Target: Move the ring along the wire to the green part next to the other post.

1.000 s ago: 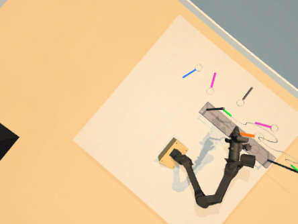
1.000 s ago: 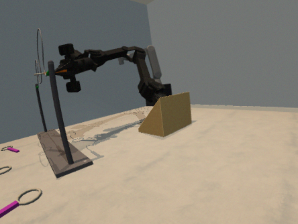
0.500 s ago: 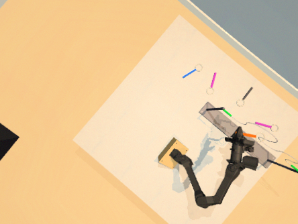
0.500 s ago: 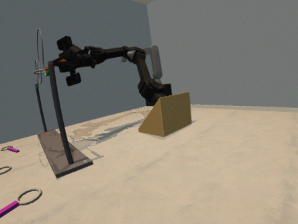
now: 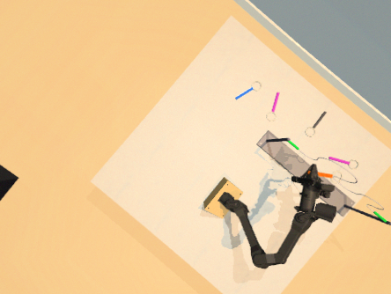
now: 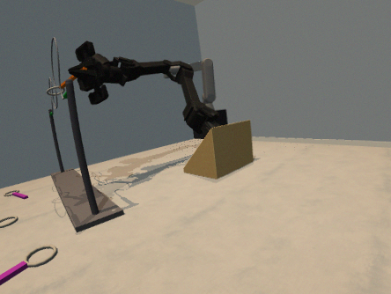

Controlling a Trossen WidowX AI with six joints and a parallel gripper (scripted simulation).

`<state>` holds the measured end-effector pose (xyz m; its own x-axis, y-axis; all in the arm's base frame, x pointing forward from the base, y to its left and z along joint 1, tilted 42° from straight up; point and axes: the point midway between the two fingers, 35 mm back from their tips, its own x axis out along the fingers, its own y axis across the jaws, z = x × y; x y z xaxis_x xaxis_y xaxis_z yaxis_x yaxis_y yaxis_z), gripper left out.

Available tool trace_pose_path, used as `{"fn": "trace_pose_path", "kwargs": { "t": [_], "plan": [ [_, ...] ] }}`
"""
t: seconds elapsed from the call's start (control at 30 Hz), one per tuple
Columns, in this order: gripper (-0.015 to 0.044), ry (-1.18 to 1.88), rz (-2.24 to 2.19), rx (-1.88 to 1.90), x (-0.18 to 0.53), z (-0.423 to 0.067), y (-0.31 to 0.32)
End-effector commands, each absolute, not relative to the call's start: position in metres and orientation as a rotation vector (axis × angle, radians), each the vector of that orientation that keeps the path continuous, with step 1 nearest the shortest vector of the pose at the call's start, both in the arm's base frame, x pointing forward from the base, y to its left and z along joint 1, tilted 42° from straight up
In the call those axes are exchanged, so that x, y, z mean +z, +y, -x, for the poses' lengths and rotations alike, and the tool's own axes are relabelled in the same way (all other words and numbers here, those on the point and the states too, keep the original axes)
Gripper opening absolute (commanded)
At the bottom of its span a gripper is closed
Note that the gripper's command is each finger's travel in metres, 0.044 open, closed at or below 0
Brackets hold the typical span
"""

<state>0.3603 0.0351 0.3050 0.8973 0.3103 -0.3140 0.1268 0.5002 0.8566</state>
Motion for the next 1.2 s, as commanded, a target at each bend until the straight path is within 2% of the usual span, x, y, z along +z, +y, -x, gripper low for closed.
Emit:
{"fn": "trace_pose_path", "kwargs": {
  "t": [0.0,0.67,1.17],
  "plan": [
    [-0.015,0.457,-1.102,0.145,0.317,-0.36,0.041],
    [-0.015,0.447,-1.236,0.187,0.346,-0.36,0.05],
    [-0.015,0.454,-1.163,0.164,0.351,-0.36,0.051]
  ]
}}
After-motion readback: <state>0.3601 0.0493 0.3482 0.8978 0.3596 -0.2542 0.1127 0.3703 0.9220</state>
